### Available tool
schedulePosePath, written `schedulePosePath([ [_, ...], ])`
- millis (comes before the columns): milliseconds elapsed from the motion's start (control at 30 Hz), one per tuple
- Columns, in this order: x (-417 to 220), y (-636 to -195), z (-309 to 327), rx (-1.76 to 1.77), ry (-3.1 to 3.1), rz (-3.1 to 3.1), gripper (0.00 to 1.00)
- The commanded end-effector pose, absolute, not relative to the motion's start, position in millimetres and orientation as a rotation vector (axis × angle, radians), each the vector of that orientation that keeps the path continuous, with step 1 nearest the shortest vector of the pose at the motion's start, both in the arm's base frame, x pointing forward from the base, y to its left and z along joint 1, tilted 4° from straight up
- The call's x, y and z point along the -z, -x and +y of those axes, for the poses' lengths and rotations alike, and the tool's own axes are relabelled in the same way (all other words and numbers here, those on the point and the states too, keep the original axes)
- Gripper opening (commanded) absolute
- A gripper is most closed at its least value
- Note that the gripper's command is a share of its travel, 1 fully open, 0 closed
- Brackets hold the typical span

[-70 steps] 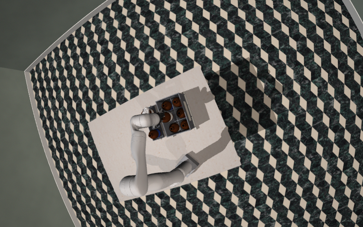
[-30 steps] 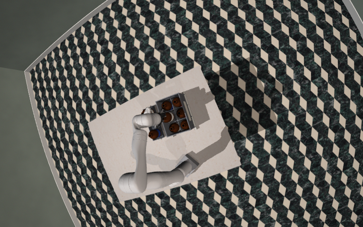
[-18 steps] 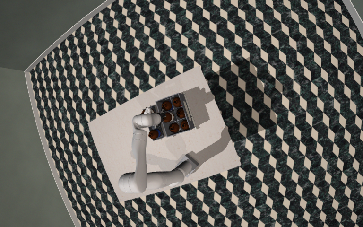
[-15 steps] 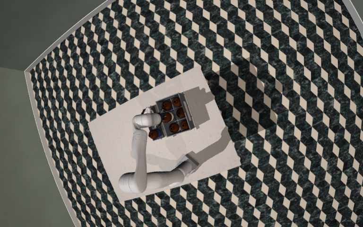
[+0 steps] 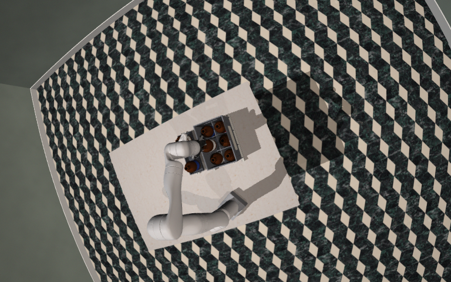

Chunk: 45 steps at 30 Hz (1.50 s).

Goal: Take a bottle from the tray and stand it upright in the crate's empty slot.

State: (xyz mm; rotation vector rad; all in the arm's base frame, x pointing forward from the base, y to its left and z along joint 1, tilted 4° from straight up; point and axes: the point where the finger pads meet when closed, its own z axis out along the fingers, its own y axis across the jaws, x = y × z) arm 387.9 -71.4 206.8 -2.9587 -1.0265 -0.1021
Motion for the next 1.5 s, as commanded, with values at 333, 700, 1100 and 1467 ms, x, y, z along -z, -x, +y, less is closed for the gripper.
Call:
schedulePosePath([
  [333, -205, -388, -71, 0.105, 2.959, -1.027, 0.00],
  [700, -197, -389, -71, 0.105, 2.959, -1.027, 0.00],
  [1100, -185, -390, -71, 0.105, 2.959, -1.027, 0.00],
  [1467, -175, -390, -71, 0.105, 2.959, -1.027, 0.00],
])
